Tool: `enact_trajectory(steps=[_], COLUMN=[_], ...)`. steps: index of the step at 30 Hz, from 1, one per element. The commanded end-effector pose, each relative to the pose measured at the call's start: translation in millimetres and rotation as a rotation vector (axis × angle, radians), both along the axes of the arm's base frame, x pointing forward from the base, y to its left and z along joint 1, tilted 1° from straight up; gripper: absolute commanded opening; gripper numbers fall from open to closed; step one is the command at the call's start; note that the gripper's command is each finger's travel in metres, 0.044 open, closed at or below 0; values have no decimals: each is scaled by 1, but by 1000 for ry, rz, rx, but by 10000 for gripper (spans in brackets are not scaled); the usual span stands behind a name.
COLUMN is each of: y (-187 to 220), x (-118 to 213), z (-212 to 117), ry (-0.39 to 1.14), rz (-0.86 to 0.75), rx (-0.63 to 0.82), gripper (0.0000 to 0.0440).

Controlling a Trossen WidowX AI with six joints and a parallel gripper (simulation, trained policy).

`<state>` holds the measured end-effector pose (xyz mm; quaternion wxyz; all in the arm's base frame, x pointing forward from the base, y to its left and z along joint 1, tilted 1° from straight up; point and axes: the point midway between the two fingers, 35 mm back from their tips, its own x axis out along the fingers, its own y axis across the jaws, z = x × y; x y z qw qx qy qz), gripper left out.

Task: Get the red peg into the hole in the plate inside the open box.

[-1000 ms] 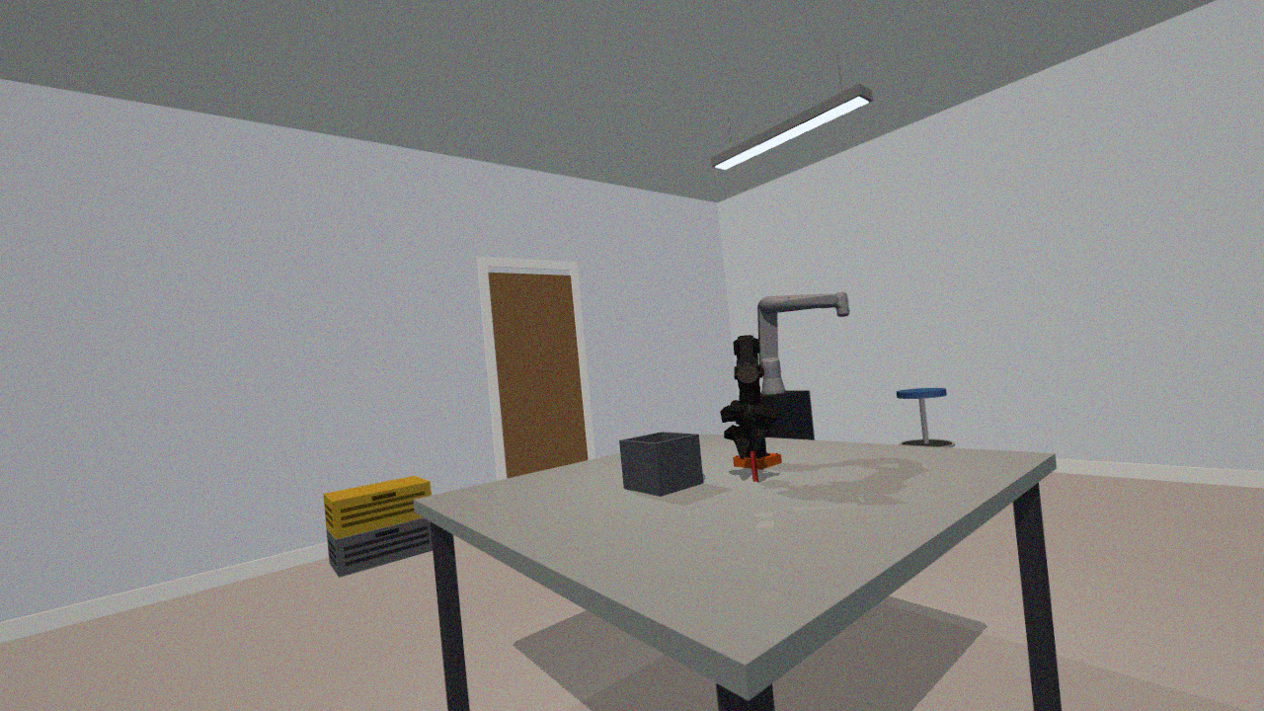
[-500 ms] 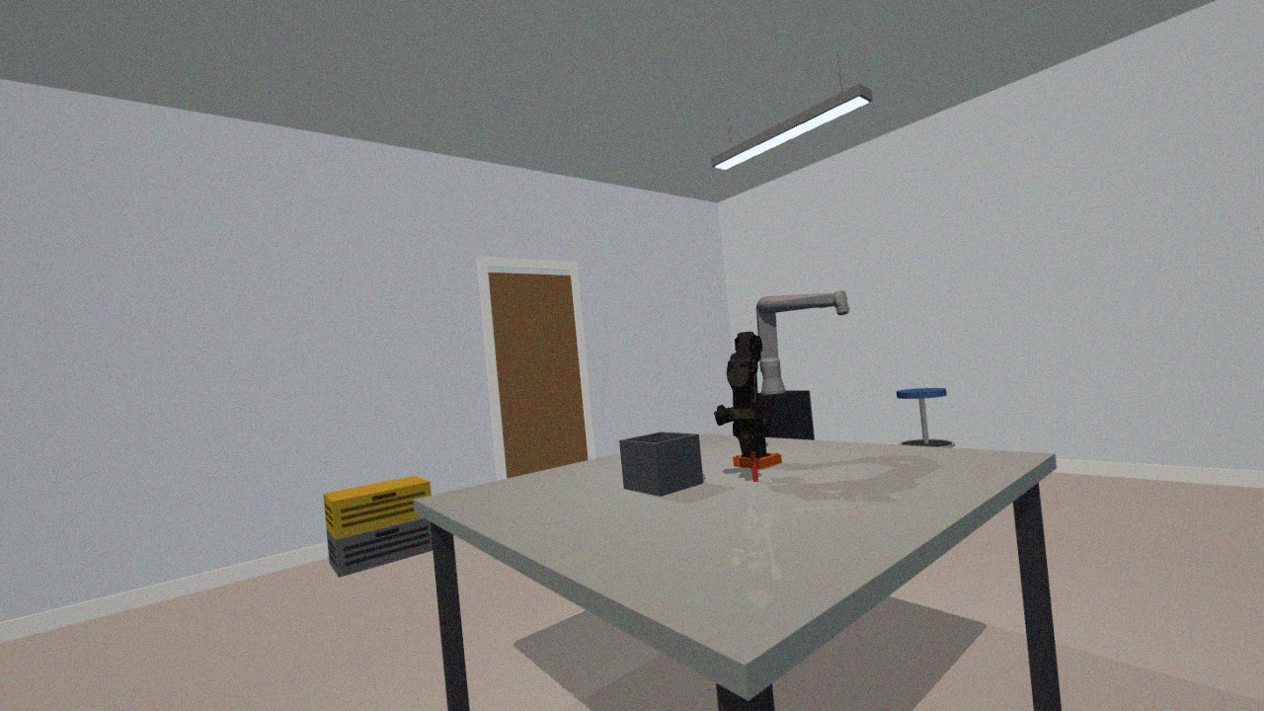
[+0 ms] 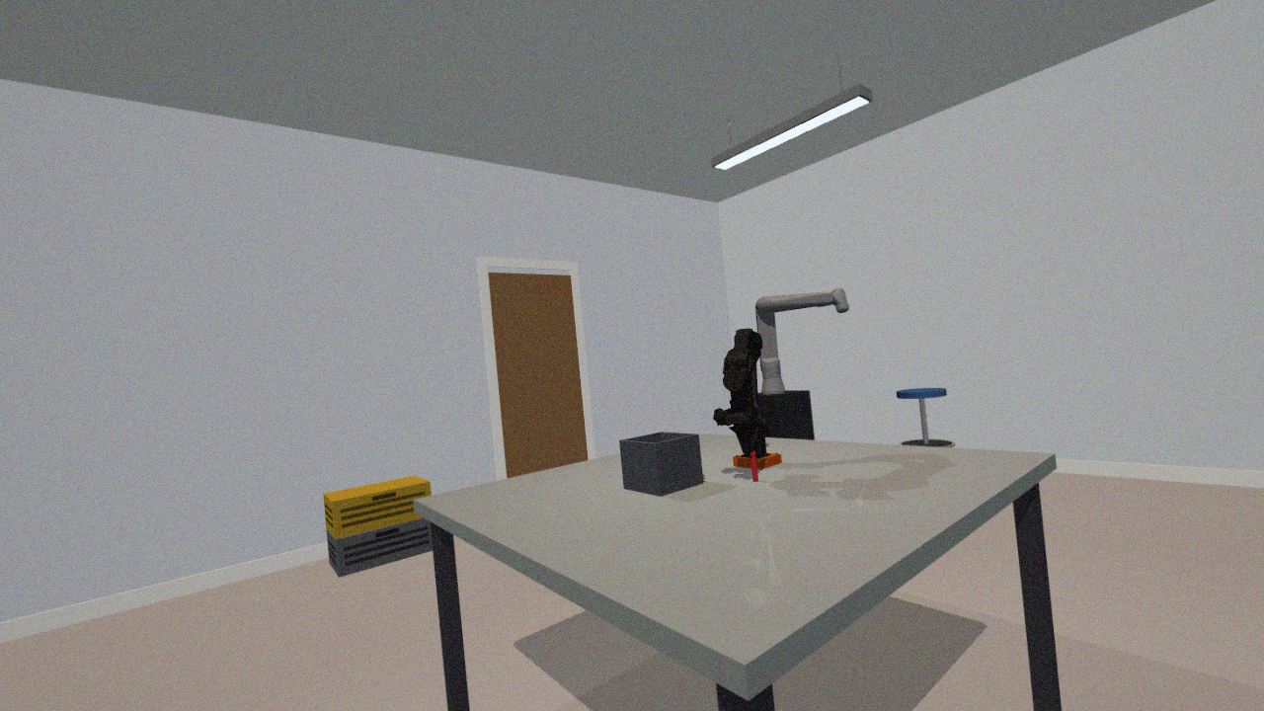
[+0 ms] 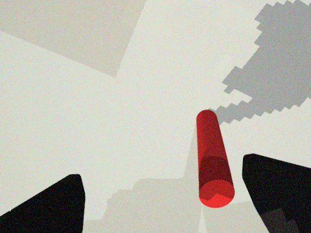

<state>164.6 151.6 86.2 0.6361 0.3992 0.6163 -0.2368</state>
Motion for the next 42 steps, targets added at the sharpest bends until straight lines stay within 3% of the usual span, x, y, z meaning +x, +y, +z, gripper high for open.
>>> enact_trajectory(steps=[1,18,23,27,37,42], y=[0,-6,-6,-5,2,10], x=[-4,-15,-17,-15,-6,2], z=[-2,-36,-47,-51,-53,-41], ry=[54,174,187,188,172,151], rz=[-34,-122,-144,-153,-138,-143], rx=[-12,-60,-63,-61,-46,5], gripper=[309,331,318,256,0,0])
